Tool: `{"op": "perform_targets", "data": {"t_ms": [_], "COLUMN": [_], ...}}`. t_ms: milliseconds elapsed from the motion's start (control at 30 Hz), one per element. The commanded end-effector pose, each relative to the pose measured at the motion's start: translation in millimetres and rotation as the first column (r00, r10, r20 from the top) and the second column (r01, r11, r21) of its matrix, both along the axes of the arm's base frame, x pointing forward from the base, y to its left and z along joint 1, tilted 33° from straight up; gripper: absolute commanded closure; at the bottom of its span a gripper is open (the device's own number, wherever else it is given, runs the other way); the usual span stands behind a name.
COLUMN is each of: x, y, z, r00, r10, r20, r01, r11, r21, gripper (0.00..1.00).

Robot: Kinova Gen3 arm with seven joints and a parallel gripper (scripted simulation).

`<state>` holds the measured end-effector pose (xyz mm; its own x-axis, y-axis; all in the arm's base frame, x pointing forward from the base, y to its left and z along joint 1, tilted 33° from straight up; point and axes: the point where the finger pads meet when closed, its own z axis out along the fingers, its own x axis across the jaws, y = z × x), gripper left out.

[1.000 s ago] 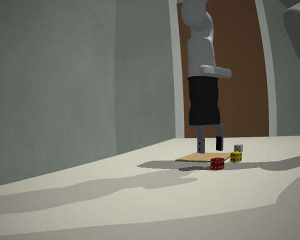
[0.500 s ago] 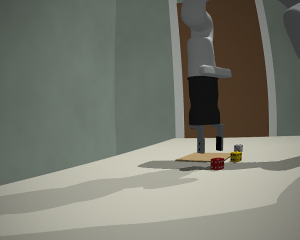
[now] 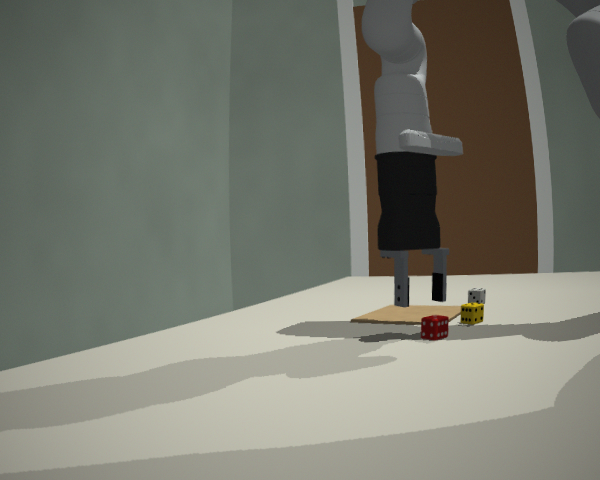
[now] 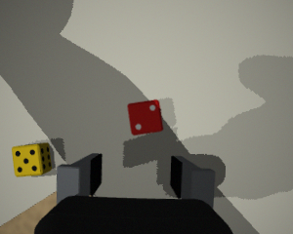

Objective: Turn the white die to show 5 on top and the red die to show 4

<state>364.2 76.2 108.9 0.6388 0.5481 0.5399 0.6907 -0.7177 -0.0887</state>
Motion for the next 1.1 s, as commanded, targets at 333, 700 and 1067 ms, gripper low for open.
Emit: {"op": "perform_targets", "data": {"t_ms": [333, 700, 1067], "x": [-1.5, -10.5, -21.4], "y": [-1, -13, -27], "z": [4.4, 26.9, 54.2], "r00": [1.0, 1.0, 1.0], "r10": [-0.004, -0.004, -0.004], "r20": [-0.005, -0.005, -0.005], "r01": [0.004, 0.004, 0.004], "r11": [1.0, 1.0, 1.0], "r21": [0.002, 0.002, 0.002], "gripper": [0.0, 0.0, 0.0]}}
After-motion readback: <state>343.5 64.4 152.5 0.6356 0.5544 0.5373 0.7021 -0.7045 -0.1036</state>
